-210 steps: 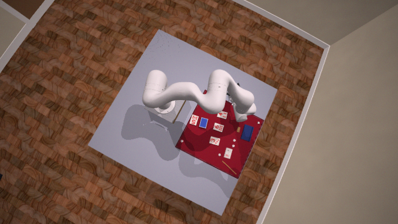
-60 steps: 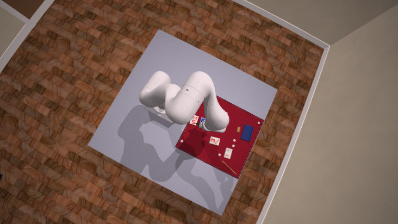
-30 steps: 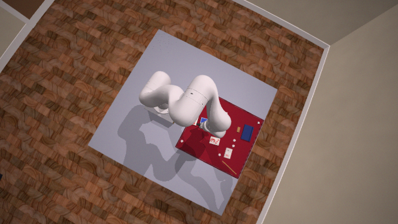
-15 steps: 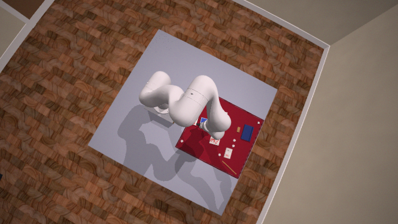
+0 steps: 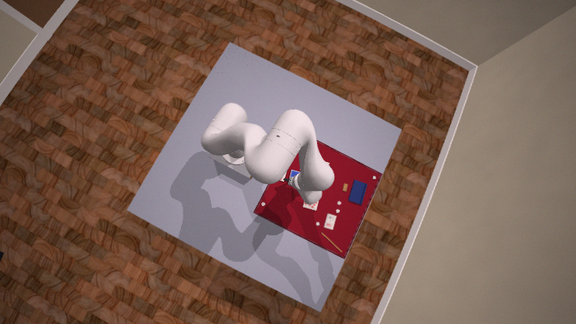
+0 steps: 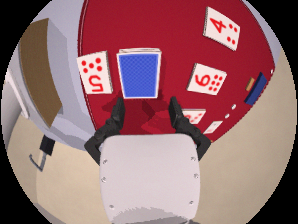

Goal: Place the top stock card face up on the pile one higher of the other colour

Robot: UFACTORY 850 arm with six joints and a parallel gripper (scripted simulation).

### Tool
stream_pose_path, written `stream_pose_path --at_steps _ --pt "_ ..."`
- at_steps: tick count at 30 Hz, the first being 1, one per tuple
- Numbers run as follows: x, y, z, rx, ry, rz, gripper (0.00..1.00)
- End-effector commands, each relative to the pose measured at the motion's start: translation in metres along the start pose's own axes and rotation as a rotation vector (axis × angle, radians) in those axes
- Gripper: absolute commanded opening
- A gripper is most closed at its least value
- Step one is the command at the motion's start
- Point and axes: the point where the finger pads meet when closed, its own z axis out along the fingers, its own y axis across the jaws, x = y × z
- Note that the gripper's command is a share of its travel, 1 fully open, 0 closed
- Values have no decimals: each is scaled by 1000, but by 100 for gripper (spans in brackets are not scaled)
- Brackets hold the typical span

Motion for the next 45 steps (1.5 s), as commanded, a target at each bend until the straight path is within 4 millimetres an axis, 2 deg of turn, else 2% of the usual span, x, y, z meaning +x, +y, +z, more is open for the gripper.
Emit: stream_pose_path --at_steps 1,37,38,45 --pt "3 -13 15 -11 -7 0 86" --pt "3 -13 15 -11 -7 0 86" --pt "3 -13 15 -11 -7 0 72" --pt "3 -13 15 -11 -7 0 72"
